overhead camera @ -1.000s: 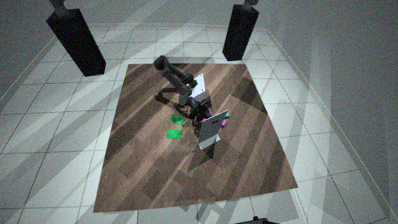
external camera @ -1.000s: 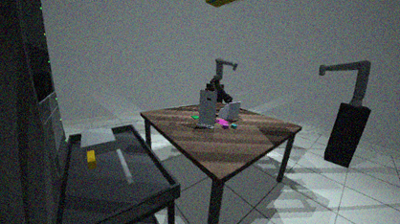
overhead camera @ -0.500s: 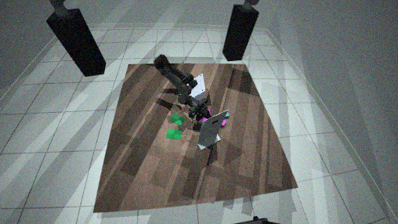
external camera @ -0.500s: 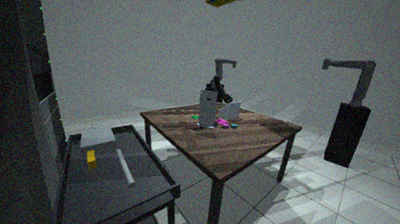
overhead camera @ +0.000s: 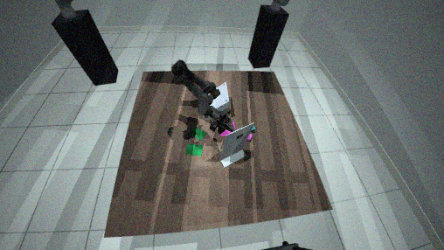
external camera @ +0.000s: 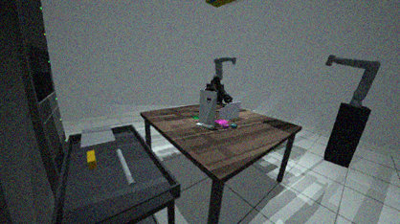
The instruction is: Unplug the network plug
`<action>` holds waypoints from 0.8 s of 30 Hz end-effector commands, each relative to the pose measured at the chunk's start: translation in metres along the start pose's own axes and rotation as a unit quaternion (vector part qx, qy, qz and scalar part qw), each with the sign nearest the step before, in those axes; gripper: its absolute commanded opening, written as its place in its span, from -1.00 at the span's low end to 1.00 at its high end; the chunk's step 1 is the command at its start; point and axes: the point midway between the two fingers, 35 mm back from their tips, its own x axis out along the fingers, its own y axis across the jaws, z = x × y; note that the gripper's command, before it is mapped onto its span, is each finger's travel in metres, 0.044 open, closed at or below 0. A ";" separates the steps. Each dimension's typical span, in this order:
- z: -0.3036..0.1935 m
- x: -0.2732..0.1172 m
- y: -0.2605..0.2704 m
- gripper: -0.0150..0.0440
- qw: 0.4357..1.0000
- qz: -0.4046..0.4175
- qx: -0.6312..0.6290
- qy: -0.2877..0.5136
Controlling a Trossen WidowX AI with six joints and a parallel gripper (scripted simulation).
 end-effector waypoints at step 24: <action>-0.003 -0.015 0.000 -0.49 1.000 0.000 0.000 0.001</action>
